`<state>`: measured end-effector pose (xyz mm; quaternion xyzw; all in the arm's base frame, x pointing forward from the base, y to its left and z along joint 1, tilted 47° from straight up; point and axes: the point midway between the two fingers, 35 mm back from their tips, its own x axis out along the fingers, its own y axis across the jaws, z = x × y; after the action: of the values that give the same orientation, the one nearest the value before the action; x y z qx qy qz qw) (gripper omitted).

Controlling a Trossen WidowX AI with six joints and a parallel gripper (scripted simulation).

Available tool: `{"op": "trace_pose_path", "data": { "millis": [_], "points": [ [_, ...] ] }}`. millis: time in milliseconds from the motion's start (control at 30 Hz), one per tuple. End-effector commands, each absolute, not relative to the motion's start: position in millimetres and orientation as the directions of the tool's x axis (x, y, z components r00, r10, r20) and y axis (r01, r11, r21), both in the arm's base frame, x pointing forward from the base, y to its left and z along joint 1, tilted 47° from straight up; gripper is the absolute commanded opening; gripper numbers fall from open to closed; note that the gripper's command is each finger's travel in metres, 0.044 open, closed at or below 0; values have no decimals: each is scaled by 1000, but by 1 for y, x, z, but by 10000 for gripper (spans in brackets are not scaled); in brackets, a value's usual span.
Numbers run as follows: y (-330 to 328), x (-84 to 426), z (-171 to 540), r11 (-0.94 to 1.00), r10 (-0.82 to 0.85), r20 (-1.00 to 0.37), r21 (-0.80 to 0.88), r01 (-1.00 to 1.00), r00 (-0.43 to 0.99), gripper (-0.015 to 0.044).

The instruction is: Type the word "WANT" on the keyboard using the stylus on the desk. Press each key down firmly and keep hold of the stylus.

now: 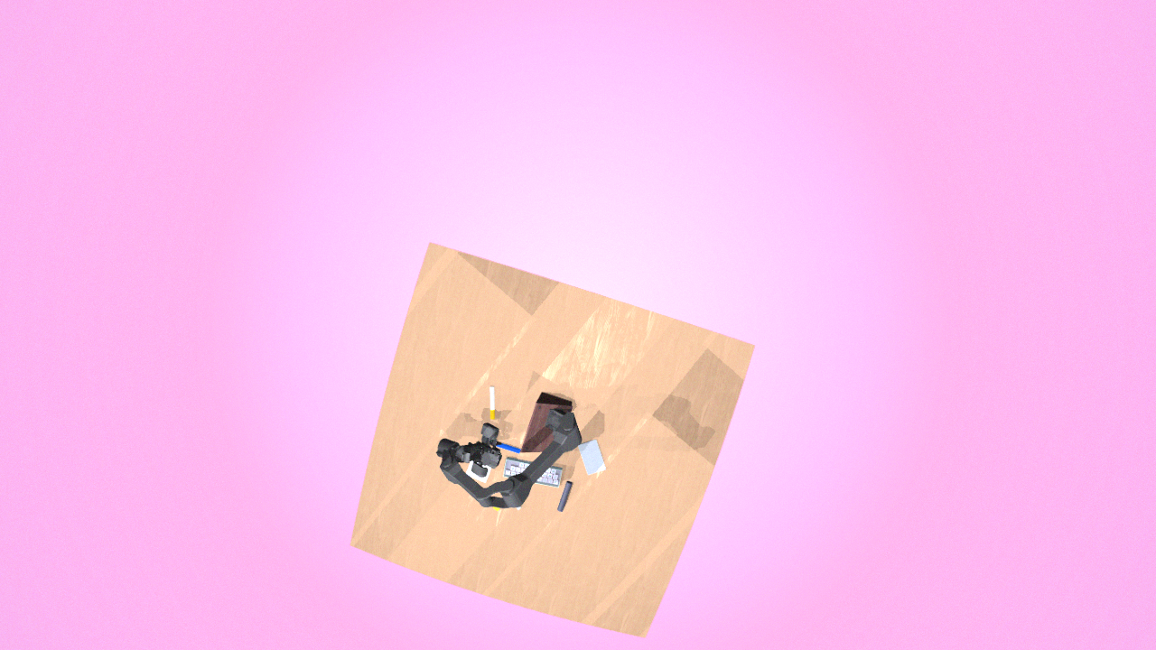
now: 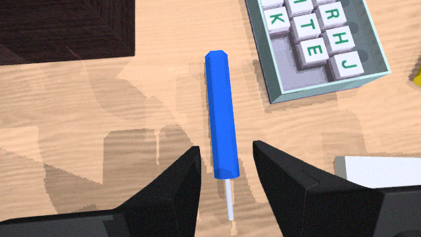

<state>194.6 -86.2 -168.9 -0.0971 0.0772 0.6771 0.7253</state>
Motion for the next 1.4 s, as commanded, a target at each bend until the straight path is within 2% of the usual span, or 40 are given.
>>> {"op": "trace_pose_path", "data": {
  "millis": [0,1167,1333,1367],
  "points": [
    [-83,195,-171,68,968,-241,-30,-997,73,150],
    [-65,197,-189,68,968,-240,-30,-997,73,150],
    [-66,197,-188,64,968,-242,-36,-997,71,19],
    [-66,197,-188,64,968,-242,-36,-997,71,12]
  ]
}}
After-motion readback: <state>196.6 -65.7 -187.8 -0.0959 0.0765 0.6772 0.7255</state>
